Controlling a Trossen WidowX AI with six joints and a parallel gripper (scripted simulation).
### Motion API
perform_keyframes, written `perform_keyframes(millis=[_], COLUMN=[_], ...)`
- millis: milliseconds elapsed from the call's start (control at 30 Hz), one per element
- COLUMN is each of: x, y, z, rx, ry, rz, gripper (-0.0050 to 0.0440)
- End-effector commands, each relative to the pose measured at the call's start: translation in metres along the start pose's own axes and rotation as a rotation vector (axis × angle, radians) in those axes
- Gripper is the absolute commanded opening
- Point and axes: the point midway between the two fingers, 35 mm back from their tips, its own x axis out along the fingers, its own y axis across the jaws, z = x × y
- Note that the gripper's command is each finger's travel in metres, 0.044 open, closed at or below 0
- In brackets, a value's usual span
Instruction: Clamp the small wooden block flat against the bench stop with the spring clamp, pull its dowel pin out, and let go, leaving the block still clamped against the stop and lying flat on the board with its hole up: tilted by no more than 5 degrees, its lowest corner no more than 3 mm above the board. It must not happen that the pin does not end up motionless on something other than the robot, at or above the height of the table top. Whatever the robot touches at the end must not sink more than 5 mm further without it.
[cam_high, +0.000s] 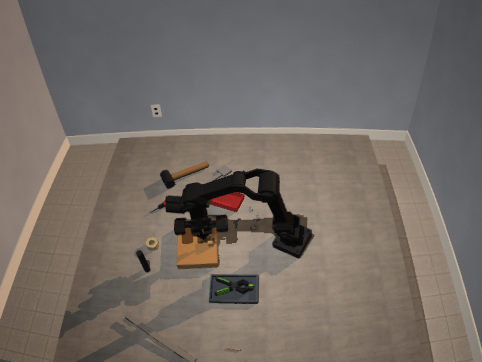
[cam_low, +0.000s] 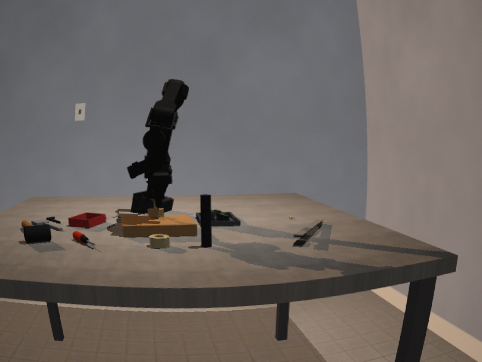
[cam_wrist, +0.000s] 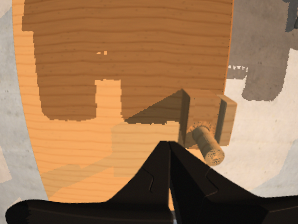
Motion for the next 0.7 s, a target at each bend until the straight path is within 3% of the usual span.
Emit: perform_keyframes(millis=[0, 400, 667], x=[-0.012, -0.042, -0.036], y=[0.003, 0.001, 0.000], z=[-0.002, -0.008, -0.006], rx=[-0.004, -0.001, 0.004], ry=[-0.004, -0.004, -0.001], rz=[0.017, 0.013, 0.000], gripper=[0.0000, 0.0000, 0.0000])
